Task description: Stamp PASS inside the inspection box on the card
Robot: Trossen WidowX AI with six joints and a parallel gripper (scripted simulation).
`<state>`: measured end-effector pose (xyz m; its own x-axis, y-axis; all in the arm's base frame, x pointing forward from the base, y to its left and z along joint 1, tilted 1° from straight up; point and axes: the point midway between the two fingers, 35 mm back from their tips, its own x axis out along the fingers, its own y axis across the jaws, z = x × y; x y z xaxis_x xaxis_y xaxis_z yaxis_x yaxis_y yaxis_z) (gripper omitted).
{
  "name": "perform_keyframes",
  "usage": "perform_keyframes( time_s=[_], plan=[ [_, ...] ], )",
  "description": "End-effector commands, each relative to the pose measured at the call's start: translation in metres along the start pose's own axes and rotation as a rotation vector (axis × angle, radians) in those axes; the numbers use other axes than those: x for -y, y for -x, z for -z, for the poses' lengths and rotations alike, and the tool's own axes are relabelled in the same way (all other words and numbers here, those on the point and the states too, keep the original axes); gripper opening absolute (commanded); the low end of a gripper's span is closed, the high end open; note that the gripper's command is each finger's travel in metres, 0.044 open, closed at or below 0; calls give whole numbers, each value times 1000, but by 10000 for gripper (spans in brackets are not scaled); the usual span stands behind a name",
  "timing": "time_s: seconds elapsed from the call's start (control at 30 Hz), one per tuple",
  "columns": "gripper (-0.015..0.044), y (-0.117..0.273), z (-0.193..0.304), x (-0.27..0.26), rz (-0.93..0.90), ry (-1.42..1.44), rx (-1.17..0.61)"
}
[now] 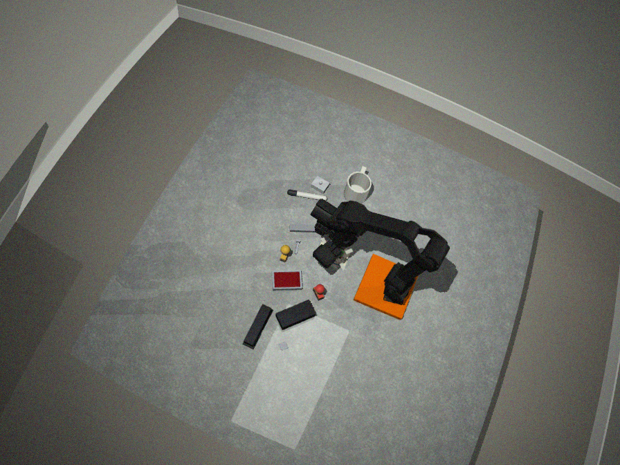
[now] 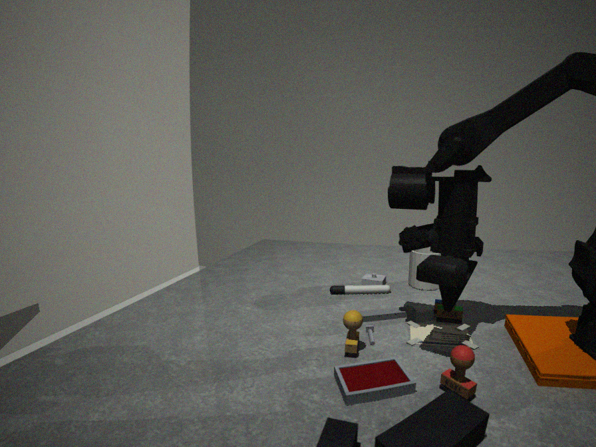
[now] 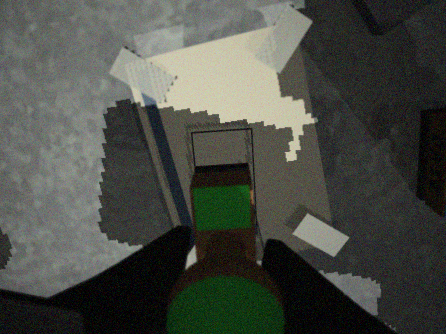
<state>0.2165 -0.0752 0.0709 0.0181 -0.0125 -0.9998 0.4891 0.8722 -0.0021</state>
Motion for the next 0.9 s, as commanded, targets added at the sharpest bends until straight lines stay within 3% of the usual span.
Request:
perform_keyframes(
  time_s=[0.0, 0.87],
  plan=[
    [0, 8, -2, 0, 0, 6, 9],
    [0, 43, -19, 2, 0, 5, 10]
  ],
)
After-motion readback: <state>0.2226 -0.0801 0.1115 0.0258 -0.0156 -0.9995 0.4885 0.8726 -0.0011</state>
